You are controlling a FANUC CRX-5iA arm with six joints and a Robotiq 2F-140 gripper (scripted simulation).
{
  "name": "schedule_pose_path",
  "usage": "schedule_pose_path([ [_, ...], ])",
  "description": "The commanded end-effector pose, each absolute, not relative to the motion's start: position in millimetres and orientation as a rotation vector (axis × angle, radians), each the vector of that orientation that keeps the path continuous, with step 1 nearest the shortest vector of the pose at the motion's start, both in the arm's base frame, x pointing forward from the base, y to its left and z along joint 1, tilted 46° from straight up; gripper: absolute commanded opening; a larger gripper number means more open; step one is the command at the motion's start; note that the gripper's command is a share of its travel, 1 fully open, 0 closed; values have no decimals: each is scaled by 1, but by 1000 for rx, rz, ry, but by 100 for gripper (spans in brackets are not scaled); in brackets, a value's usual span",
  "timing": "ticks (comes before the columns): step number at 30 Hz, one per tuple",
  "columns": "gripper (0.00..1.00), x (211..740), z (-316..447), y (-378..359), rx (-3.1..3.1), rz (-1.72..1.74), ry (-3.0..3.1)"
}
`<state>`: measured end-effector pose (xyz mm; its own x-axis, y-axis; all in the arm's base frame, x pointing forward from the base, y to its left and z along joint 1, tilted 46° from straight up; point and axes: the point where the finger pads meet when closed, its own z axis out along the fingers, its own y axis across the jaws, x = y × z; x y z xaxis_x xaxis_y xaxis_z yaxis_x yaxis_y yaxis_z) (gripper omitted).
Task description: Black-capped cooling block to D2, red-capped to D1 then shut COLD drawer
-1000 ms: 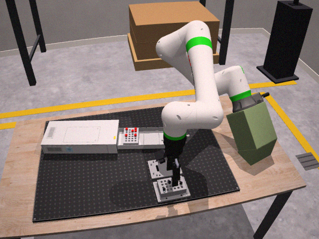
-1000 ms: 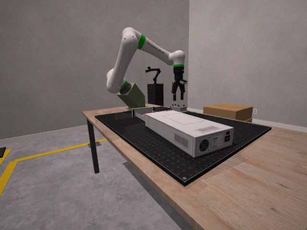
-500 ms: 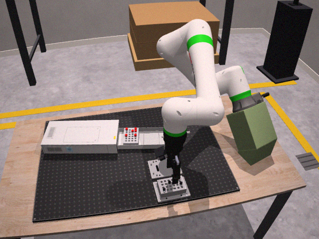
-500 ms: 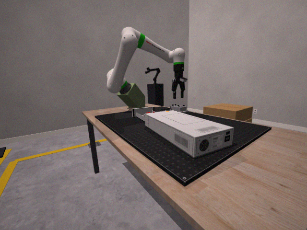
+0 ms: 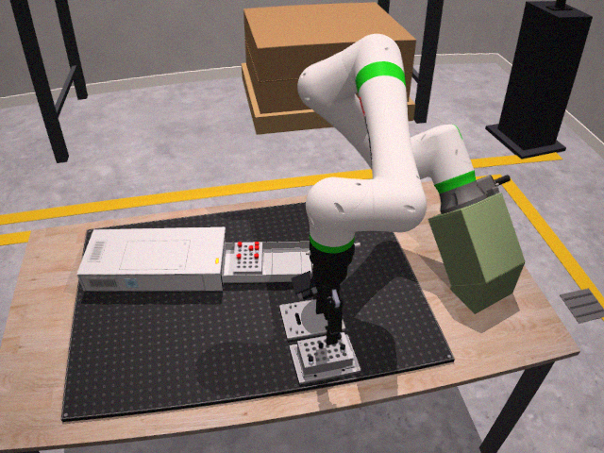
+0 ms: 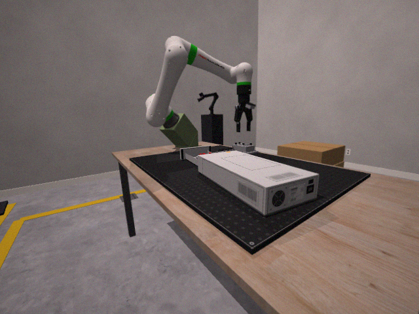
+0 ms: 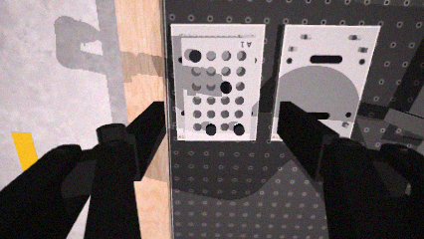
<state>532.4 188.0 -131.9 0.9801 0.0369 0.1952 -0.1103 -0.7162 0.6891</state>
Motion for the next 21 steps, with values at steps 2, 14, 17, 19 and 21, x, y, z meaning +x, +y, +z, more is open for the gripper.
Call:
schedule_pose_path([
  [2, 66, 532, -129, 192, 2358, 253, -50],
  [14, 66, 542, -94, 162, 2348, 381, -366],
  [17, 66, 546, -84, 152, 2339, 419, -461],
  [19, 66, 546, -84, 152, 2339, 419, -461],
  [21, 66, 548, -78, 147, 2331, 444, -524],
])
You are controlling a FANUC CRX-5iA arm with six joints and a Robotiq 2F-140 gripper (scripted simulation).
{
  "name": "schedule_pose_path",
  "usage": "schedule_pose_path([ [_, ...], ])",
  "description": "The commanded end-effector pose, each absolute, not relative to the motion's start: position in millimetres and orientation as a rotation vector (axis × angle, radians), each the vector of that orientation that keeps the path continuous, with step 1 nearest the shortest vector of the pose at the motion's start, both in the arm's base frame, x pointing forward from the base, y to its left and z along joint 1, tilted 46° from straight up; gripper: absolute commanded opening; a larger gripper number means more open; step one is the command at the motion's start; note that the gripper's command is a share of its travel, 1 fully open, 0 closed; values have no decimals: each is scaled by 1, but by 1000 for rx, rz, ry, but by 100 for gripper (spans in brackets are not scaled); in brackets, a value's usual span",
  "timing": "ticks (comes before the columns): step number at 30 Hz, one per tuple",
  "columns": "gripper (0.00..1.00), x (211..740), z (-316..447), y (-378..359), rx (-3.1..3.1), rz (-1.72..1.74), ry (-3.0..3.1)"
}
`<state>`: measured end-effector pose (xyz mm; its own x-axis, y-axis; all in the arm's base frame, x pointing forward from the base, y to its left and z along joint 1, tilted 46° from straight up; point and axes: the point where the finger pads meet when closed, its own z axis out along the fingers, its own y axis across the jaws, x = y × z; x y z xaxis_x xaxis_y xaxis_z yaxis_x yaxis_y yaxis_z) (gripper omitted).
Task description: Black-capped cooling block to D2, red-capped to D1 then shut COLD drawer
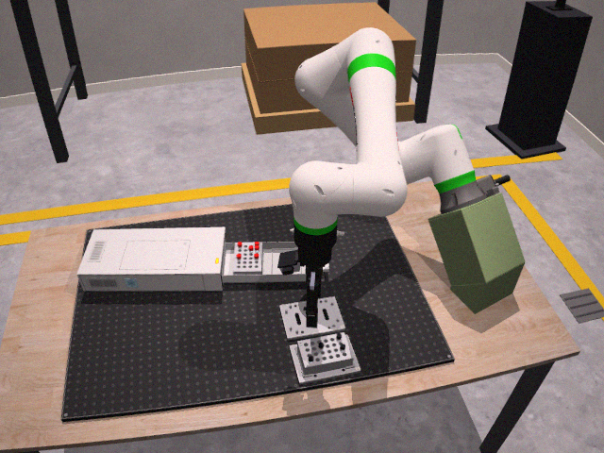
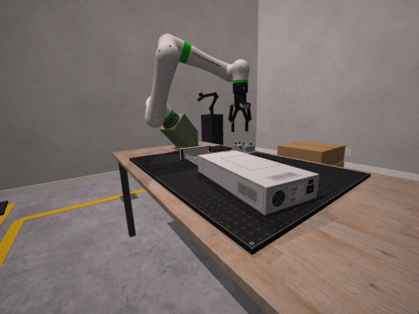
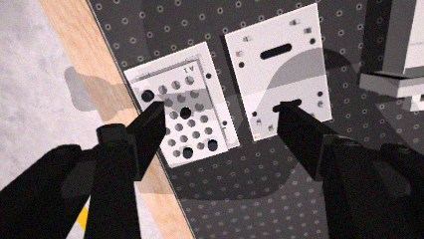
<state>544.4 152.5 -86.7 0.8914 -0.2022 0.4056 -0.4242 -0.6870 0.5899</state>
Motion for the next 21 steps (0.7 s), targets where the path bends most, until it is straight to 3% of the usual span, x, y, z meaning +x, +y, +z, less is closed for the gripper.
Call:
schedule_pose_path([
  [1, 66, 549, -75, 144, 2326, 457, -556],
  [21, 66, 566, -20, 93, 2182, 674, -1121],
])
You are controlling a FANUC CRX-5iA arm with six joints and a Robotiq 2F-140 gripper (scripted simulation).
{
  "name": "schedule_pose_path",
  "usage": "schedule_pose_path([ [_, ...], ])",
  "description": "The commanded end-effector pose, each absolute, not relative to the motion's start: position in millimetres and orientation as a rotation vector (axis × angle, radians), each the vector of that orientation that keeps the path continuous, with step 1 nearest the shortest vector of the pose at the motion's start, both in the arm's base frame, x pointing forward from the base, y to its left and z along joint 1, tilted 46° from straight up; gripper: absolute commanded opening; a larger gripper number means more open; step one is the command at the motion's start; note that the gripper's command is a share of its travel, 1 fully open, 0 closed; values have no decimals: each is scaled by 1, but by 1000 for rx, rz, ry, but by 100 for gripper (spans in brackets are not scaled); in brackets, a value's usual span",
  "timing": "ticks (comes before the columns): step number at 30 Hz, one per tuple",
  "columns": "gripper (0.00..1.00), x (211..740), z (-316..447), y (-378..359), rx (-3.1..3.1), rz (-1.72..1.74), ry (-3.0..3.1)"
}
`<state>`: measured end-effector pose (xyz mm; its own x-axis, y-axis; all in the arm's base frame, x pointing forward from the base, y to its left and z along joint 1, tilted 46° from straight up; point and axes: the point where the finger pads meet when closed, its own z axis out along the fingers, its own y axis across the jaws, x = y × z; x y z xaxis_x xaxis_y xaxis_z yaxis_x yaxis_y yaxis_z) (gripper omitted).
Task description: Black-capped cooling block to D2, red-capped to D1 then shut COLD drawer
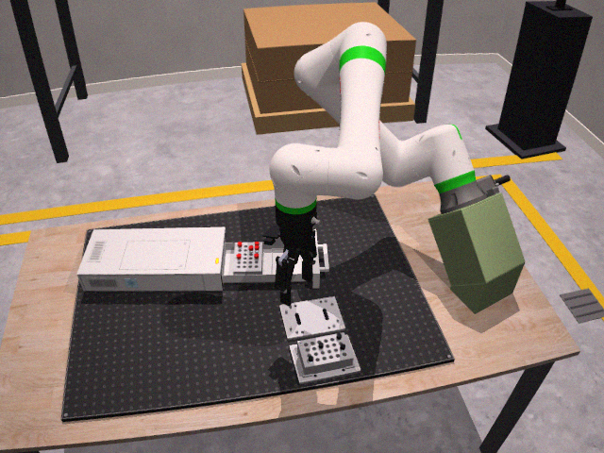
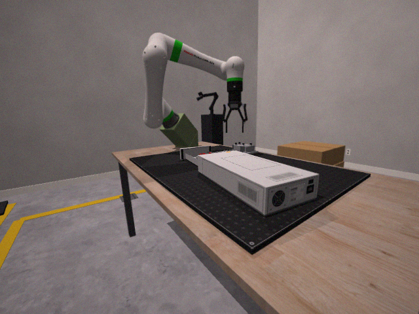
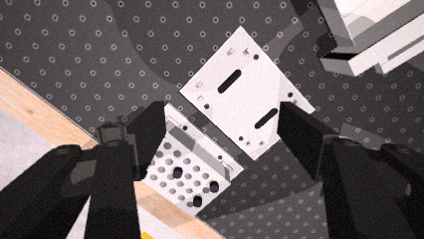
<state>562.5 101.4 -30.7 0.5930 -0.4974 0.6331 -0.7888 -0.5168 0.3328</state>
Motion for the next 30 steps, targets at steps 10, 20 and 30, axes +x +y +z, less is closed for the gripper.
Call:
schedule_pose_path([
  [10, 66, 575, 7, 68, 2065, 776, -1397],
  [20, 66, 583, 33, 45, 1919, 871, -1665],
  [30, 66, 591, 56, 23, 1763, 950, -1895],
])
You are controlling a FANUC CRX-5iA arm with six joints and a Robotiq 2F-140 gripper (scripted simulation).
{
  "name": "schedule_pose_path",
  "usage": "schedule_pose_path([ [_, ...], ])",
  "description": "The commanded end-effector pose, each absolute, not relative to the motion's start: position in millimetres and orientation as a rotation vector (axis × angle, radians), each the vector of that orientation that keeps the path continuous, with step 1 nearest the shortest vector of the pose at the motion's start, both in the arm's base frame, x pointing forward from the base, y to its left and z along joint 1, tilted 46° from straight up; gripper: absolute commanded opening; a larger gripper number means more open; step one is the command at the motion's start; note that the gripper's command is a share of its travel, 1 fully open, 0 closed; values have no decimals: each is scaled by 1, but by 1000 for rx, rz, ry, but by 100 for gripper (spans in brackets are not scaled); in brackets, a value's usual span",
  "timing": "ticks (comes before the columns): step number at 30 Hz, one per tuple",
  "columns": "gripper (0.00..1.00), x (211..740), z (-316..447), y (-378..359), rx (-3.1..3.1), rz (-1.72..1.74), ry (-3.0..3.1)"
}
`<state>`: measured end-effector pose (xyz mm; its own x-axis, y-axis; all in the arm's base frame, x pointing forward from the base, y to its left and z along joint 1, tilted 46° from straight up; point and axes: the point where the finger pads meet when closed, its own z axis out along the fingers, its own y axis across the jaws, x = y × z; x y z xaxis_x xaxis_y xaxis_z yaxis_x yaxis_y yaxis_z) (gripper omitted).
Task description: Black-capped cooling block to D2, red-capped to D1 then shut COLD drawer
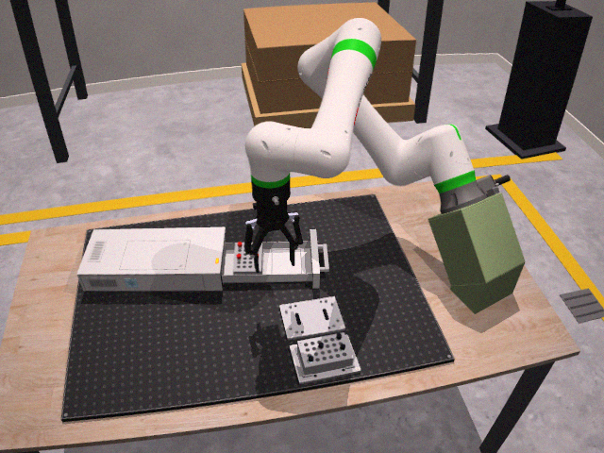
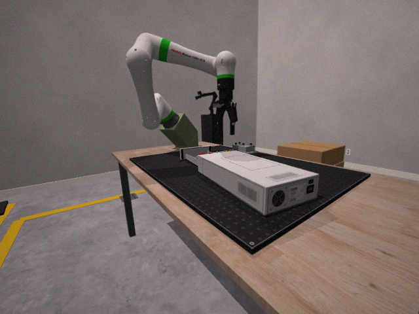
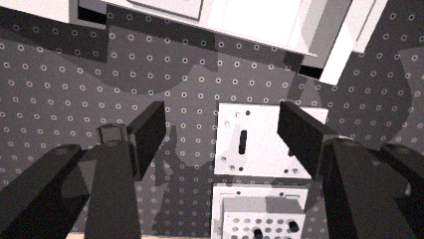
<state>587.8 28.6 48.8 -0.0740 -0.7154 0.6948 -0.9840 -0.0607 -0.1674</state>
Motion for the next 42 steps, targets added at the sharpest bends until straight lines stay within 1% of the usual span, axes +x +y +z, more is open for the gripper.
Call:
schedule_pose_path([
  [1, 66, 591, 59, 21, 1742, 960, -1923],
  [7, 66, 597, 76, 5, 1627, 1007, -2065],
  [42, 66, 625, 164, -75, 1627, 1007, -2065],
])
